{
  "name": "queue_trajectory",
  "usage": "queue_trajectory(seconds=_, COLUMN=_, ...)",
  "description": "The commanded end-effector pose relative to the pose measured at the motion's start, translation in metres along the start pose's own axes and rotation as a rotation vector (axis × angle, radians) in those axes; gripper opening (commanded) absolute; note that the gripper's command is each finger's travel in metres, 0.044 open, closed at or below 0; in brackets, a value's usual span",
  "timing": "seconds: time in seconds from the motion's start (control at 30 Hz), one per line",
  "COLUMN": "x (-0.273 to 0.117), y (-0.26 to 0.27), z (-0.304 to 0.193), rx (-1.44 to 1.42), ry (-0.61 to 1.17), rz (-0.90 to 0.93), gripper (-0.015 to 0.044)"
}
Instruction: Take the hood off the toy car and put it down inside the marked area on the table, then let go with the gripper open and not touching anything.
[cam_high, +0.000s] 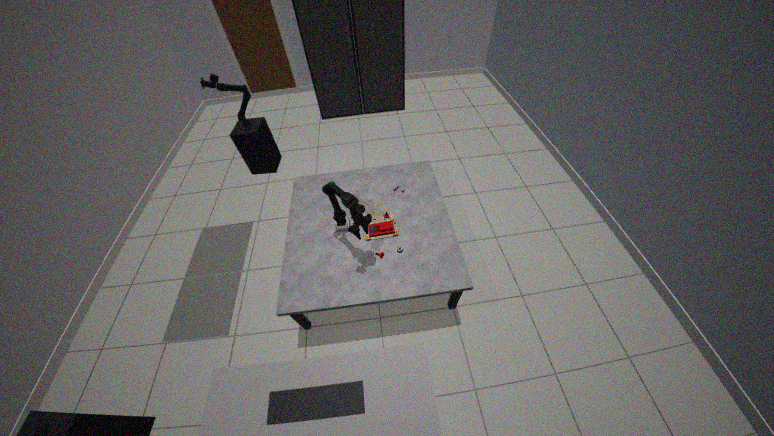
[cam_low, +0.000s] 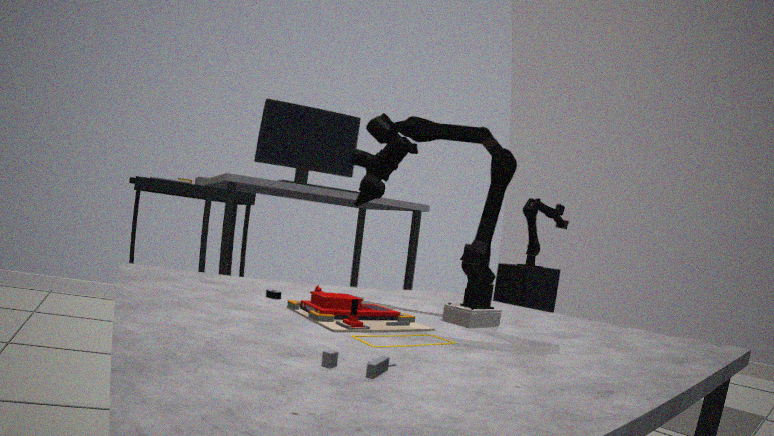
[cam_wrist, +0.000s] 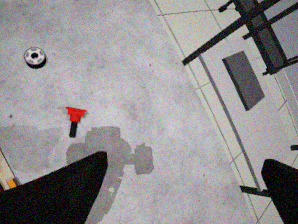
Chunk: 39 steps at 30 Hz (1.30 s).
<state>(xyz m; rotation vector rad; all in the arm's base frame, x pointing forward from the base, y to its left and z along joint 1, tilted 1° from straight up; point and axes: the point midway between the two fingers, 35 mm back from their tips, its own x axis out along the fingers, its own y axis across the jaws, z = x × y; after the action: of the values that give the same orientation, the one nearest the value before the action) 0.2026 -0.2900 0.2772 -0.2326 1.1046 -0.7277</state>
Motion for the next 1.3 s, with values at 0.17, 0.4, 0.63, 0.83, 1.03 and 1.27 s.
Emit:
queue_trajectory(seconds=0.17, x=0.023, y=0.092, z=0.024, rx=-0.098, ry=0.044, rz=0.226, gripper=0.0440)
queue_trajectory(seconds=0.4, x=0.030, y=0.169, z=0.030, rx=-0.203, ry=0.113, rz=0.397, gripper=0.0440)
queue_trajectory(seconds=0.63, x=0.026, y=0.250, z=0.022, rx=-0.324, ry=0.214, rz=0.552, gripper=0.0440)
queue_trajectory(seconds=0.83, x=0.019, y=0.313, z=0.009, rx=-0.432, ry=0.319, rz=0.651, gripper=0.0440)
queue_trajectory(seconds=1.03, x=0.018, y=0.321, z=0.008, rx=-0.445, ry=0.332, rz=0.662, gripper=0.0440)
queue_trajectory(seconds=1.27, x=0.021, y=0.323, z=0.006, rx=-0.445, ry=0.332, rz=0.662, gripper=0.0440)
